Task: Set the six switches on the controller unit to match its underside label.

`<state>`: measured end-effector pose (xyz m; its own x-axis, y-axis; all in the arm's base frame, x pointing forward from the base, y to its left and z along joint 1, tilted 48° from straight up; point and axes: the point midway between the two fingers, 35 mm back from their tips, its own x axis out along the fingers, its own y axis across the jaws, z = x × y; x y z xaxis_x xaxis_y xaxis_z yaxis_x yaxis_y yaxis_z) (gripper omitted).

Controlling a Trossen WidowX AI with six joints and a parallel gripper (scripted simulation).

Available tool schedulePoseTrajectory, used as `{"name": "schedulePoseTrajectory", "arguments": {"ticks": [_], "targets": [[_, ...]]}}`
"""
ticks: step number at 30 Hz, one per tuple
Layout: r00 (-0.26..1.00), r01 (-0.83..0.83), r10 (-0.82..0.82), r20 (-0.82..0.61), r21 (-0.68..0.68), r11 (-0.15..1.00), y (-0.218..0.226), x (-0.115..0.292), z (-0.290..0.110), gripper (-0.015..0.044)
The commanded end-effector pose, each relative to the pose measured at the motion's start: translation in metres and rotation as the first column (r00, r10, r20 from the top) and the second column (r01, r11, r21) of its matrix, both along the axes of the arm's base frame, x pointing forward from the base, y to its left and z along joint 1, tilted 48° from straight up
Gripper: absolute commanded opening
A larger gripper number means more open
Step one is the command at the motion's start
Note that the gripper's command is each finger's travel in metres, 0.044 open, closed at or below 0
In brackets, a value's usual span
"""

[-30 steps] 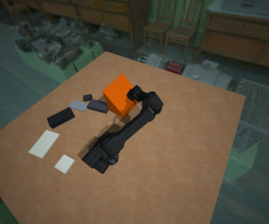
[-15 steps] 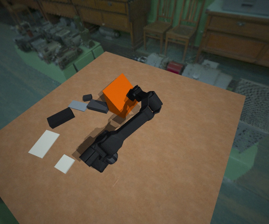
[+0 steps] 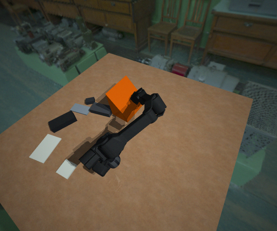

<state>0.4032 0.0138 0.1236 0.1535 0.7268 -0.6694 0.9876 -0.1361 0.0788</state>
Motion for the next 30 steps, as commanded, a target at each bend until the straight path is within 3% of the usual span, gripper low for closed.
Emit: {"name": "schedulePoseTrajectory", "arguments": {"ticks": [1, 30], "targets": [[1.0, 0.004, -0.004, 0.003, -0.009, 1.0, -0.007, 0.001, 0.0, 0.0337], [1.0, 0.004, -0.004, 0.003, -0.01, 1.0, -0.031, -0.003, 0.003, 0.0335]]}}
